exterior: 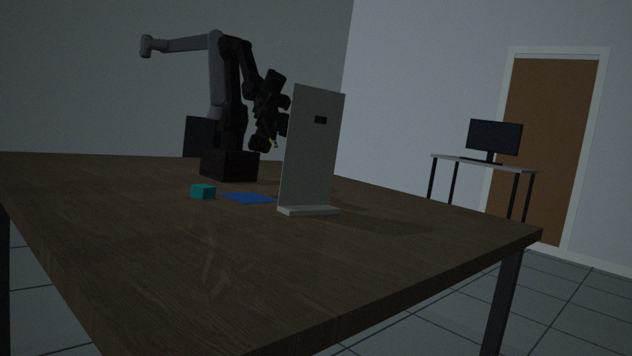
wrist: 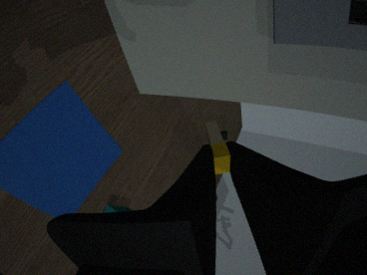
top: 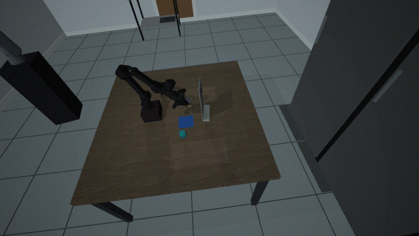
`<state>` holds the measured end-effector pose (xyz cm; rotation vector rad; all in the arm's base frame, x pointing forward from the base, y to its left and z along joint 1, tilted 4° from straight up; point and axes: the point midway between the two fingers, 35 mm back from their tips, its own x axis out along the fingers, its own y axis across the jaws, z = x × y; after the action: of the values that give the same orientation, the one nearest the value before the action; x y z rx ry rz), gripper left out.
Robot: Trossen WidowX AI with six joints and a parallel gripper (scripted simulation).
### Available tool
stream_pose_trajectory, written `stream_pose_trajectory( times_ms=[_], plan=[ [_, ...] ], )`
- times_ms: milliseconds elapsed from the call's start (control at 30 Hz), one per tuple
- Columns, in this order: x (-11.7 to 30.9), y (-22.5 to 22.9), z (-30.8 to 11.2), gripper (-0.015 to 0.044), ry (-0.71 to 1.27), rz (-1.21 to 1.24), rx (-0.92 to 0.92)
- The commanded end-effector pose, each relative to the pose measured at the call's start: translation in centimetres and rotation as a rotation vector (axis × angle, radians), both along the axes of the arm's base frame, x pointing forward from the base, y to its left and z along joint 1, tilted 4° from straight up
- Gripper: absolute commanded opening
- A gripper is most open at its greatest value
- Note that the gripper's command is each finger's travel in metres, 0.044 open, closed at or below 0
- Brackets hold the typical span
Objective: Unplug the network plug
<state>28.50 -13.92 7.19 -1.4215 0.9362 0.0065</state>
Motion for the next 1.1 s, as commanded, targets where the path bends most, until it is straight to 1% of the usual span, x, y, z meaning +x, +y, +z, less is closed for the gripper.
stream_pose_trajectory(
  times_ms=[0, 567, 1067],
  plan=[
    [-0.5, -0.5, -1.3, 0.0000, 0.057, -0.003, 0.042],
    [-4.3, -2.0, -6.8, 0.0000, 0.288, -0.041, 0.300],
    [-4.3, -2.1, -8.0, 0.0000, 0.290, -0.041, 0.303]
  ],
)
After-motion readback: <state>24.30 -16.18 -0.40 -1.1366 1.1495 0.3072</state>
